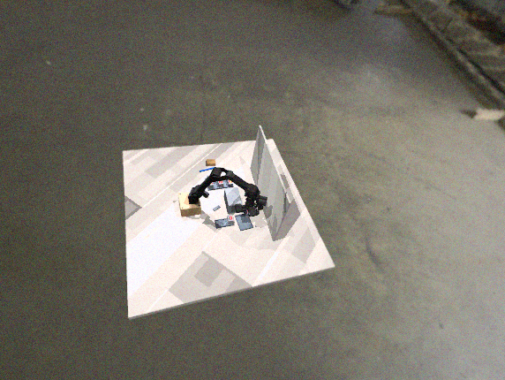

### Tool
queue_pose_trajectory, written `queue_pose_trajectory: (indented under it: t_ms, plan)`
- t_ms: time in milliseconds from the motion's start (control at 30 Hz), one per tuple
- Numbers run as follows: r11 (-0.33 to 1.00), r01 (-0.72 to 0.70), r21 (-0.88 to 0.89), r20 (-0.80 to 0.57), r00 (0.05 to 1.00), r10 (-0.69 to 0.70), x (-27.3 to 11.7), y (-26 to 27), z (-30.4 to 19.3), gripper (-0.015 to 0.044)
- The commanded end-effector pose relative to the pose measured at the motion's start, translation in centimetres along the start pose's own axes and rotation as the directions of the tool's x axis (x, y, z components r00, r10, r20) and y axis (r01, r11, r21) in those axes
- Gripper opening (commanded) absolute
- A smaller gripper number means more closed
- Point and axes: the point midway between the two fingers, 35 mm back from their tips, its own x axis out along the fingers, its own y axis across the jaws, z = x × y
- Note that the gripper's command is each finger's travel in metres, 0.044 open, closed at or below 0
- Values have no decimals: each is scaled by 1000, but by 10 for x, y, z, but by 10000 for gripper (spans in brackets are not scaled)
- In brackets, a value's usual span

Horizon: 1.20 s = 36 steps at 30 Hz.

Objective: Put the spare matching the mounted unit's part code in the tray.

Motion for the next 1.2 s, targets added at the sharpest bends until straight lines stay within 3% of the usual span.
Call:
queue_pose_trajectory:
  t_ms: [0,1167]
  plan:
    - [1000,-1,4,5,1000,1,3,0,1,0]
    - [1000,0,4,5,1000,0,41,-1,0,0]
